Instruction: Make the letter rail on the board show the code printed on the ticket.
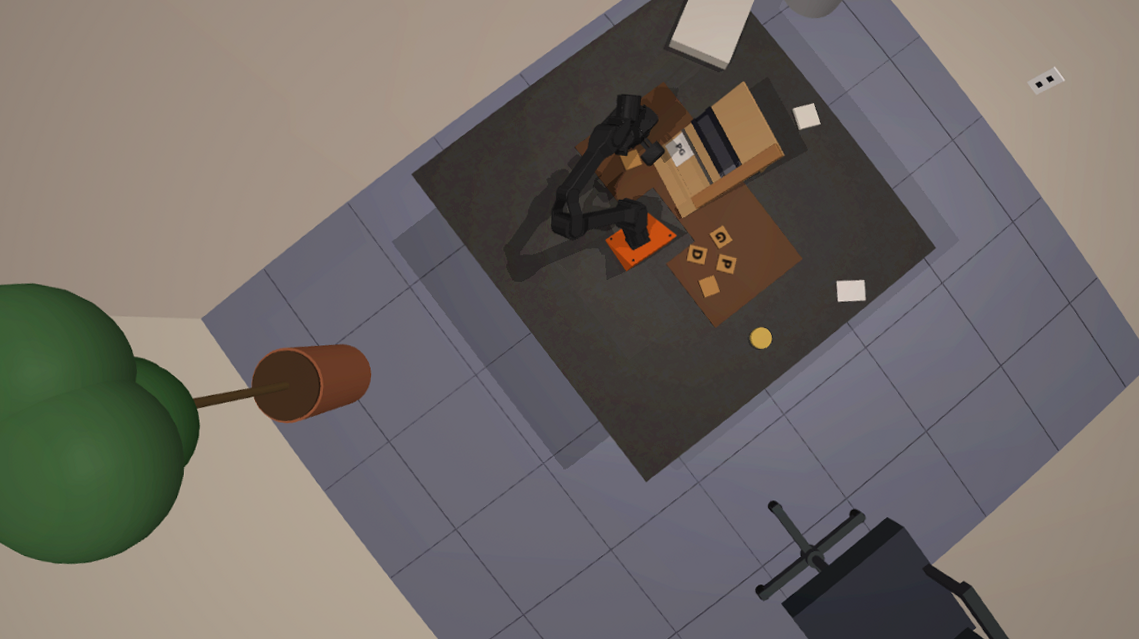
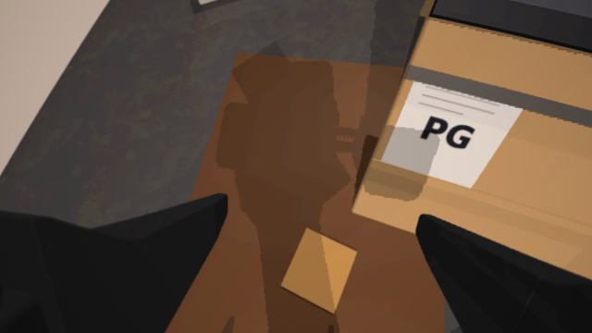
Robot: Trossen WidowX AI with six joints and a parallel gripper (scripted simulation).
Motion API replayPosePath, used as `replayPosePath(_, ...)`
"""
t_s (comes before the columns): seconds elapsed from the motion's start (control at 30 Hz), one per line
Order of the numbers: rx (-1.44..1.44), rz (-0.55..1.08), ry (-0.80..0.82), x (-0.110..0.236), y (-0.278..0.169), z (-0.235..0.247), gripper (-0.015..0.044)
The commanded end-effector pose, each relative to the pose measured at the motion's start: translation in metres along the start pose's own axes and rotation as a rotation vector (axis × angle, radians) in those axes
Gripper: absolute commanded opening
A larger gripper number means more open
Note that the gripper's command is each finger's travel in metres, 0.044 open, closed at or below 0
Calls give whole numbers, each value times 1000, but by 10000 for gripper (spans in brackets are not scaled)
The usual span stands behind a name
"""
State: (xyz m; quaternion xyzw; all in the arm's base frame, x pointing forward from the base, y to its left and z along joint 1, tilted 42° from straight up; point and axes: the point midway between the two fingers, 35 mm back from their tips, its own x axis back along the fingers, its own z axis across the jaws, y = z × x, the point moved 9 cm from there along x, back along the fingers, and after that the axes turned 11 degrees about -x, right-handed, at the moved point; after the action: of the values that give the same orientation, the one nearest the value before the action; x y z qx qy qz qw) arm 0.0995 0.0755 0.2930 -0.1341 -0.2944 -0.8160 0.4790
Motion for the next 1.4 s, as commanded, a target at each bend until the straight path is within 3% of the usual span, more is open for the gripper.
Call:
replayPosePath(0.0, -136, -163, -129, -1, 4, -37, 440)
replayPosePath(0.13, -230, -274, -214, 0, 6, -62, 440)
replayPosePath(0.6, -220, -271, -218, 0, 6, -62, 440)
replayPosePath(1.07, 567, -35, -333, 36, 54, -65, 440)
replayPosePath(1.37, 996, -35, -291, 73, 85, -73, 440)
